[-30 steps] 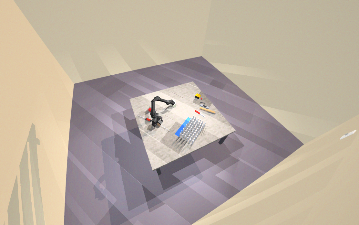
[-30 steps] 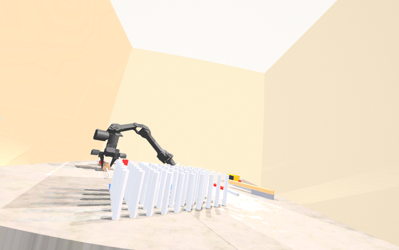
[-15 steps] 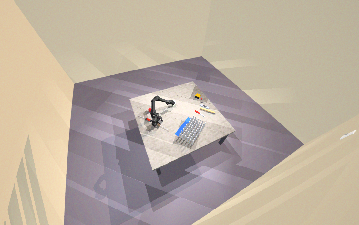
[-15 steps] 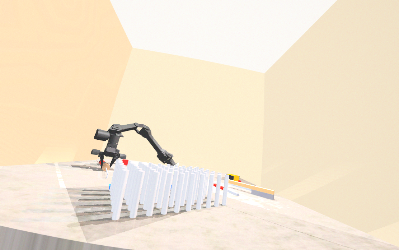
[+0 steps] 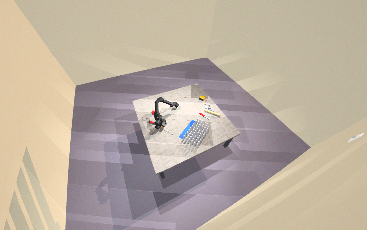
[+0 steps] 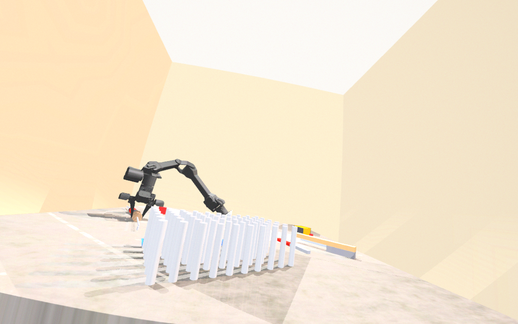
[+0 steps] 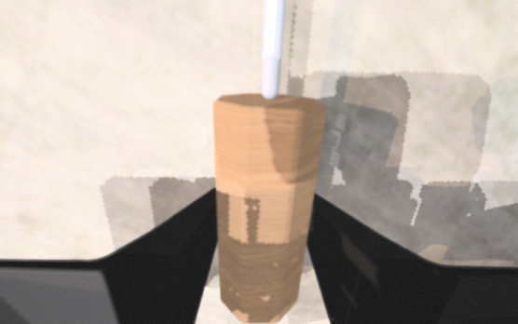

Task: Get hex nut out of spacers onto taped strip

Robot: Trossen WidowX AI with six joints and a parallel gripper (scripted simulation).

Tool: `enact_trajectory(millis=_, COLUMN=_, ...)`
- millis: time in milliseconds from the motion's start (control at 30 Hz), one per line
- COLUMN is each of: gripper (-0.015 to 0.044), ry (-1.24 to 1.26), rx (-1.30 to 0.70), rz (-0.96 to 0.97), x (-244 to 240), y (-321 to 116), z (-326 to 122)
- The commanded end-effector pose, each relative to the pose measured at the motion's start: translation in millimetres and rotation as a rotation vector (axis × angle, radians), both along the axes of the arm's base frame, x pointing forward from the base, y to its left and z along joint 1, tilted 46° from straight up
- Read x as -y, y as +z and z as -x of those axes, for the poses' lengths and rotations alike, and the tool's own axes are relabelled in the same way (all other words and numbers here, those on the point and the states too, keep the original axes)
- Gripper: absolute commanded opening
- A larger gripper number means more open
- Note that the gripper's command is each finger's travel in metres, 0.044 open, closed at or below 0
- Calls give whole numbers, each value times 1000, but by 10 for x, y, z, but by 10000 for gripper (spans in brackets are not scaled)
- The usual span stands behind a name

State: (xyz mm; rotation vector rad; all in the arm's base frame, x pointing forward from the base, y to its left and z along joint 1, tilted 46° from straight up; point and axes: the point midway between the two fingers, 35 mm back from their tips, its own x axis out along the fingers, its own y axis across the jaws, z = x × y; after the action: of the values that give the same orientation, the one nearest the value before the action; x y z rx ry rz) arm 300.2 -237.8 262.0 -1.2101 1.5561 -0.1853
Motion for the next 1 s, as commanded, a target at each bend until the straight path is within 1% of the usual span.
enact_trajectory(millis=0, gripper=0, ry=-1, rx=-3, rz=-1, x=24, y=-49, z=18)
enact_trajectory(millis=967, gripper=0, ry=19, rx=65, rz=44, x=24, y=-50, z=16)
